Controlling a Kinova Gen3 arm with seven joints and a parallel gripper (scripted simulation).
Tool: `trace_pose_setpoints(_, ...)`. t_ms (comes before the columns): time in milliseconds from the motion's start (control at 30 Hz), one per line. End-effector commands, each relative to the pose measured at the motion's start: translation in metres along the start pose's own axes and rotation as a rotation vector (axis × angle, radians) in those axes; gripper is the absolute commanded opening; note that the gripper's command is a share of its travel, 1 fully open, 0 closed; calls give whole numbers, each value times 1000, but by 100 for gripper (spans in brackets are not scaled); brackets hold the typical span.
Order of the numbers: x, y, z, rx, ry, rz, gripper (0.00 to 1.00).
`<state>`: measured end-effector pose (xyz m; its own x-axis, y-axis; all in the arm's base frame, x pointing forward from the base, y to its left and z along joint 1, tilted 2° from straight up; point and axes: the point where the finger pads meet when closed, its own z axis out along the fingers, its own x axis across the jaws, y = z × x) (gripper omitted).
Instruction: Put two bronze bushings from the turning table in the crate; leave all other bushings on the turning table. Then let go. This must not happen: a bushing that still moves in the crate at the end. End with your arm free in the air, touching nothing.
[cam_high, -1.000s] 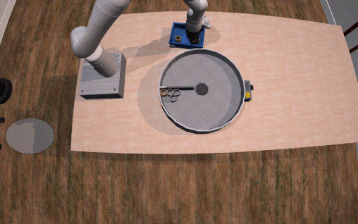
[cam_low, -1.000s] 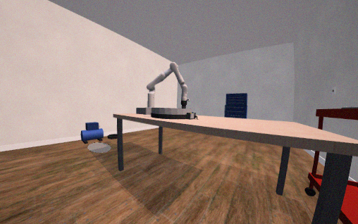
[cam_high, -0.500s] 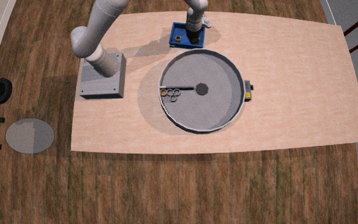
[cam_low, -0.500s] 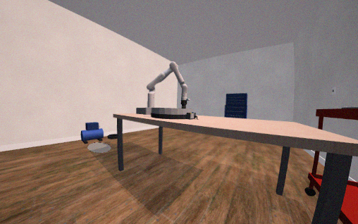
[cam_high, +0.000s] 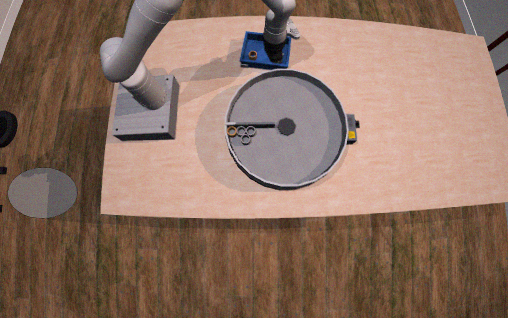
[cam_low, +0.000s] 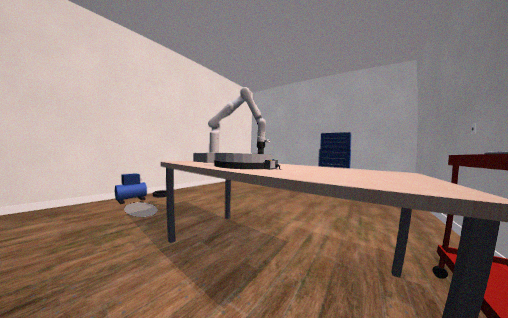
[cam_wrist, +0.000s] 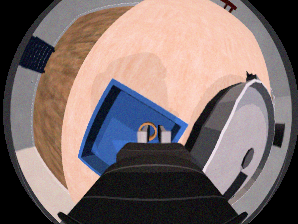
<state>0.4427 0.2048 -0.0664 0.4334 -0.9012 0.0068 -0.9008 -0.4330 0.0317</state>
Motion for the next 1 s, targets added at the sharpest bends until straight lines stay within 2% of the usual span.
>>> trace_pose_setpoints(0,0,-1,-1,3,0,0,42)
trace_pose_setpoints(967,1,-1,-13,3,0,0,42)
